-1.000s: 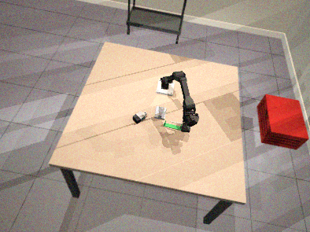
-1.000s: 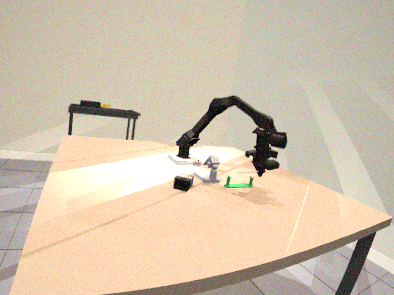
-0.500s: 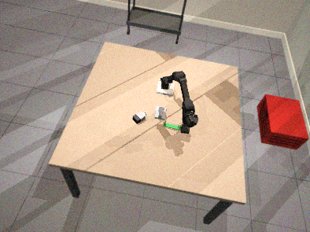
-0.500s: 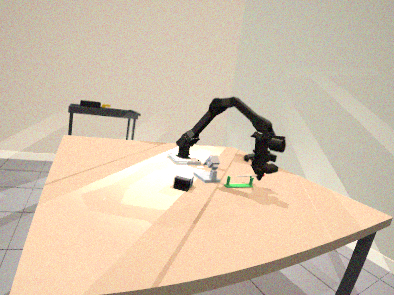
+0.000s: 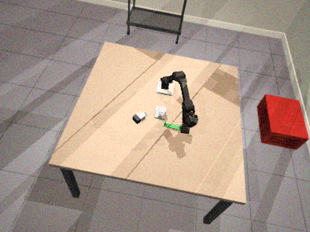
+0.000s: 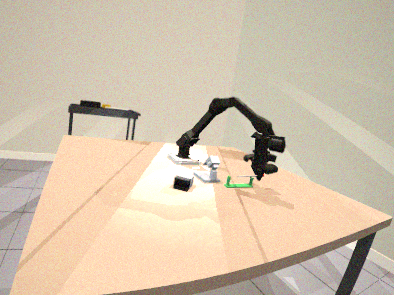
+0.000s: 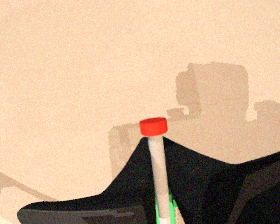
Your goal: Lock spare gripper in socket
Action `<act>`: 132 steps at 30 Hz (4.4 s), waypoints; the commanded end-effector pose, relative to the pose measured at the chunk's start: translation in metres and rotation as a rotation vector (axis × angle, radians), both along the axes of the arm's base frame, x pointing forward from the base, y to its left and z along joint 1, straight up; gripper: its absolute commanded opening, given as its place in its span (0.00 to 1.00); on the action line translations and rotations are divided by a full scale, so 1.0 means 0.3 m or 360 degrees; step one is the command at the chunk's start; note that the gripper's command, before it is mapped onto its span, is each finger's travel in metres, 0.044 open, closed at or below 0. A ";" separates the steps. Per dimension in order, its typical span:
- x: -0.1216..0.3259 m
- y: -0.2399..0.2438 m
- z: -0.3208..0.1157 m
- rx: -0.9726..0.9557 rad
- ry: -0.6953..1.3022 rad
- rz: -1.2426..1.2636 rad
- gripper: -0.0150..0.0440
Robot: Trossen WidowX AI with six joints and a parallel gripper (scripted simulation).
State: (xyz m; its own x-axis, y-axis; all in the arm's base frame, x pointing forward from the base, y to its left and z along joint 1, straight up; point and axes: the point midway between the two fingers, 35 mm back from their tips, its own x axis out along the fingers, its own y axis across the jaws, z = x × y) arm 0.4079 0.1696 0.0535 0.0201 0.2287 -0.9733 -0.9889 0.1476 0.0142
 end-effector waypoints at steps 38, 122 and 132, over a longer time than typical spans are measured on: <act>-0.023 -0.008 0.088 -0.0016 0.0049 0.0000 0.59; -0.032 -0.214 -0.024 -0.0142 -0.0057 -0.0008 0.56; -0.033 -0.214 -0.037 -0.0142 -0.0057 -0.0008 0.56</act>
